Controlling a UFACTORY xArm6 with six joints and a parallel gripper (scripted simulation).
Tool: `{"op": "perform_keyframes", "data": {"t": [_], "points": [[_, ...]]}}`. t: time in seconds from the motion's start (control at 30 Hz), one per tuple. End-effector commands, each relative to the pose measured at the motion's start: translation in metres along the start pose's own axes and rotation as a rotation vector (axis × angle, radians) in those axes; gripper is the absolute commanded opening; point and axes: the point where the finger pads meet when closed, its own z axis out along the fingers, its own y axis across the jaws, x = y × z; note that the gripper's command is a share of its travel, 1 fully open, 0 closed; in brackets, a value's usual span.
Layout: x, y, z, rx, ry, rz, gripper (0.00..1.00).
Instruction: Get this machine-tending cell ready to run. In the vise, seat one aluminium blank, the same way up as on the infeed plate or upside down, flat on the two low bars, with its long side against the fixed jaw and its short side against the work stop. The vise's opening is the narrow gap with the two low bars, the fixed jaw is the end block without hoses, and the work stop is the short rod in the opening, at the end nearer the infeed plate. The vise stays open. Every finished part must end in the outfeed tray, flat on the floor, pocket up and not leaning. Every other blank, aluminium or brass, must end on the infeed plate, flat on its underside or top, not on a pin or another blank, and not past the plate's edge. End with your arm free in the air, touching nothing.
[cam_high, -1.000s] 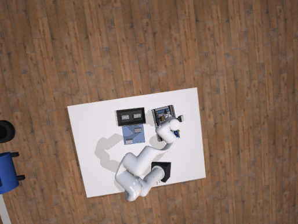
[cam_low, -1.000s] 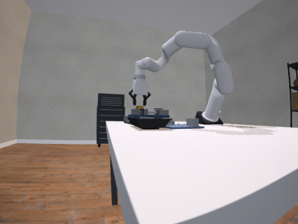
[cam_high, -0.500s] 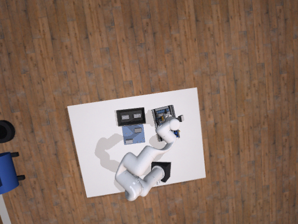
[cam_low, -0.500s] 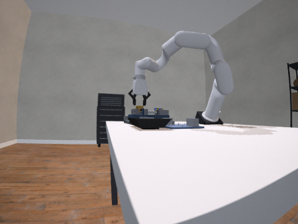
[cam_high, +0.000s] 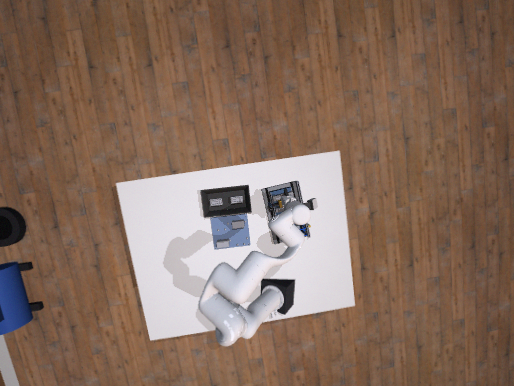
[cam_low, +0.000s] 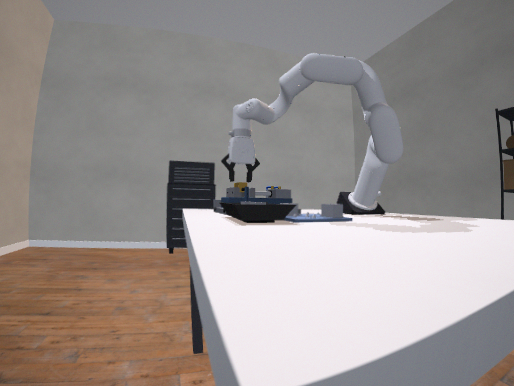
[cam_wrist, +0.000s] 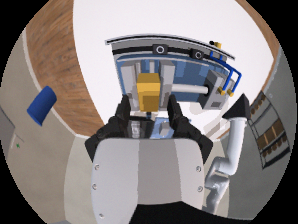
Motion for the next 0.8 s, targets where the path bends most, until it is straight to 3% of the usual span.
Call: {"op": "perform_keyframes", "data": {"t": [0.0,0.77], "points": [[0.0004,-0.0011,-0.0018,0.003,0.003,-0.001,0.69],[0.0005,-0.0011,0.0039,0.003,0.003,-0.001,0.69]]}}
